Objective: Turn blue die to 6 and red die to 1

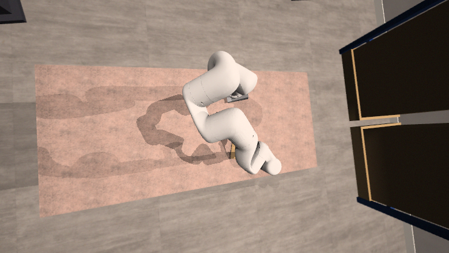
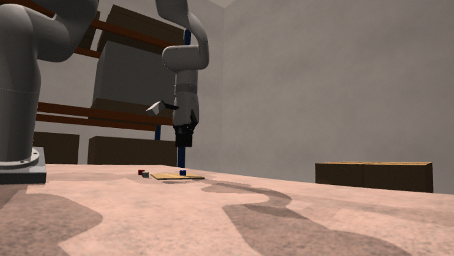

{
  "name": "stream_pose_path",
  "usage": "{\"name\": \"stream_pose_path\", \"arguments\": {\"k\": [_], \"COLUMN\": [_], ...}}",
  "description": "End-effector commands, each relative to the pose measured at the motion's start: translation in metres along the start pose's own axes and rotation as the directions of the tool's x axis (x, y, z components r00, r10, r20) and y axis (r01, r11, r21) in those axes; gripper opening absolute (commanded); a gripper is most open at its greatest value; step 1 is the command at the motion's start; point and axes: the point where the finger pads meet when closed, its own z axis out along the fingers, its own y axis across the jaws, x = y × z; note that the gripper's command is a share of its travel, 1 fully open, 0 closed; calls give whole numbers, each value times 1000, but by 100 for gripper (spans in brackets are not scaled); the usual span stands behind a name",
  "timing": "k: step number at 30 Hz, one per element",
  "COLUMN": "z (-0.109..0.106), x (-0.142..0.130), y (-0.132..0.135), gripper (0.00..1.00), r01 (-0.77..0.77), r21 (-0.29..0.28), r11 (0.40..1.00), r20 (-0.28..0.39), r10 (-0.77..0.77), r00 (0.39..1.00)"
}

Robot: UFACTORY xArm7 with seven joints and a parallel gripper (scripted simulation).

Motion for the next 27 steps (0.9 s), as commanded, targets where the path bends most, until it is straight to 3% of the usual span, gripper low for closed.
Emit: {"name": "stream_pose_path", "arguments": {"k": [1,21,27], "z": [-3,-2,0], "x": [-1,-1,13], "y": [1,2,20], "gripper": [100,100,100], "r01": [1,-7,-153], "r21": [-1,-1,-3], "r11": [1000,1000,988], "r20": [4,4,5], "r10": [-1,7,153], "r00": [1000,1000,988]}}
